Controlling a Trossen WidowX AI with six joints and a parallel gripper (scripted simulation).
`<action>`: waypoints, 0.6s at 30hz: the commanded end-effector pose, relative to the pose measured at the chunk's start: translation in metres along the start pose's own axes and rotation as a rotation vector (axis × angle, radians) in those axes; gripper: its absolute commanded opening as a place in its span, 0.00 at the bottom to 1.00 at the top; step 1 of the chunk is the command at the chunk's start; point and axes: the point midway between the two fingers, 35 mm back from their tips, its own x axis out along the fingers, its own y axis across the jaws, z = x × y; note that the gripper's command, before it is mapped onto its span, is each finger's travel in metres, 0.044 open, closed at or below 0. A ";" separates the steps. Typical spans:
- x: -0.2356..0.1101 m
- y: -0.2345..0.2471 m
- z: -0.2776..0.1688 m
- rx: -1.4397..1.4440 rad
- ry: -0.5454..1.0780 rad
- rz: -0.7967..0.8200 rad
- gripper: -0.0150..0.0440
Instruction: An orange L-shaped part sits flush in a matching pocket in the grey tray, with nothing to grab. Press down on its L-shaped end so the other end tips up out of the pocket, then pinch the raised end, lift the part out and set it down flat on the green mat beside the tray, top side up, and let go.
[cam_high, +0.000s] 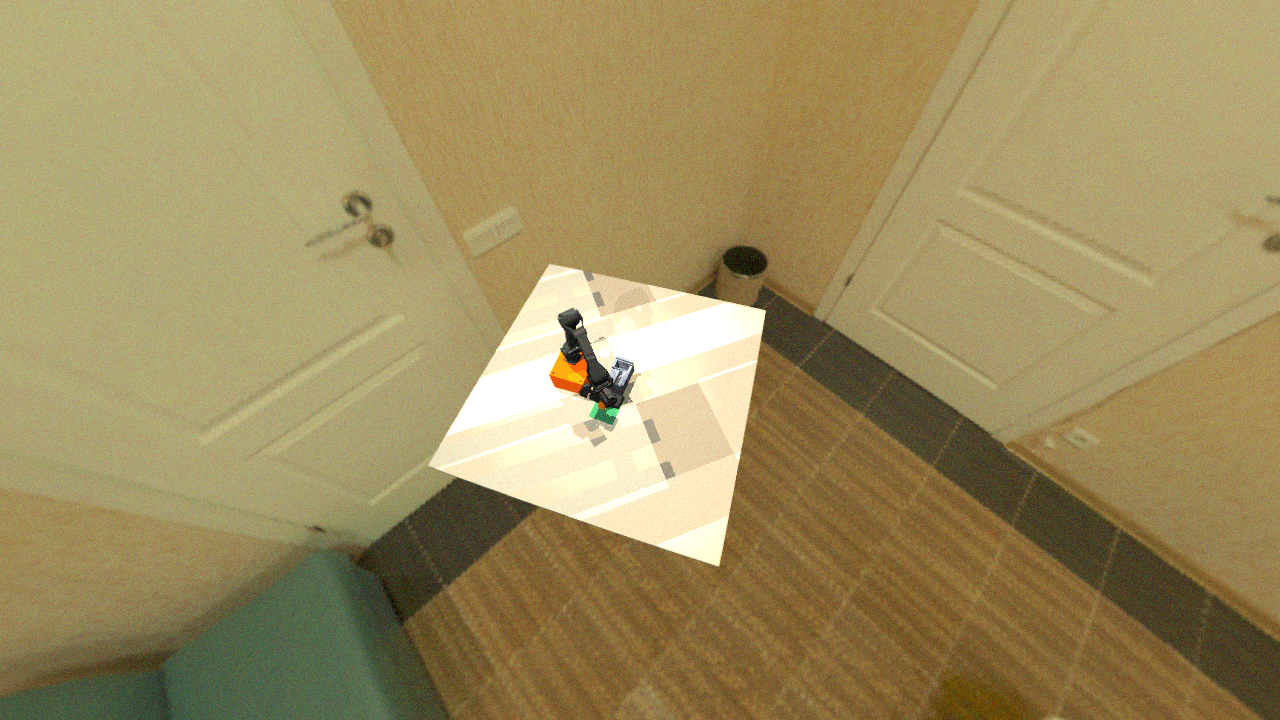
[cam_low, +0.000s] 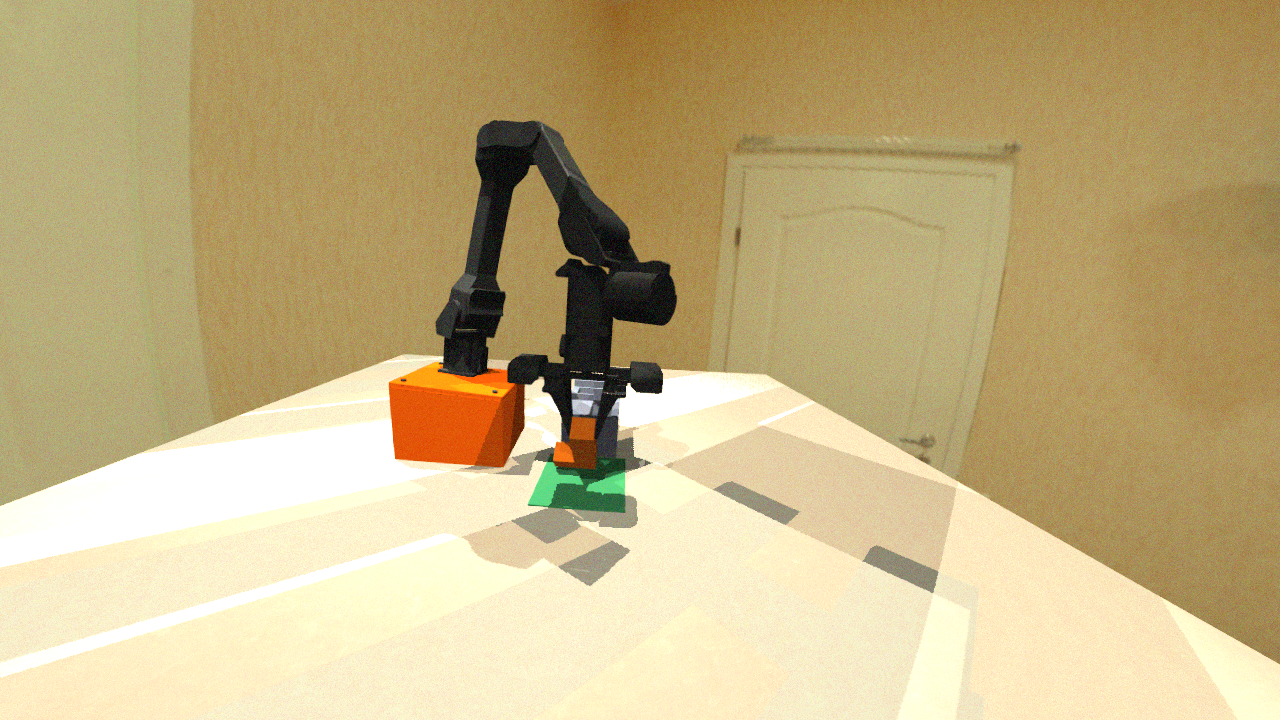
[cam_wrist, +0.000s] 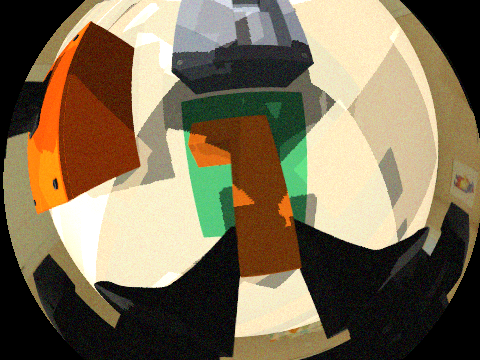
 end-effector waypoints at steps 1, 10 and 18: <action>0.001 0.000 0.001 0.004 -0.004 0.001 0.25; 0.000 0.000 0.000 0.000 0.000 0.000 0.57; -0.051 -0.003 -0.002 0.002 -0.001 0.000 0.92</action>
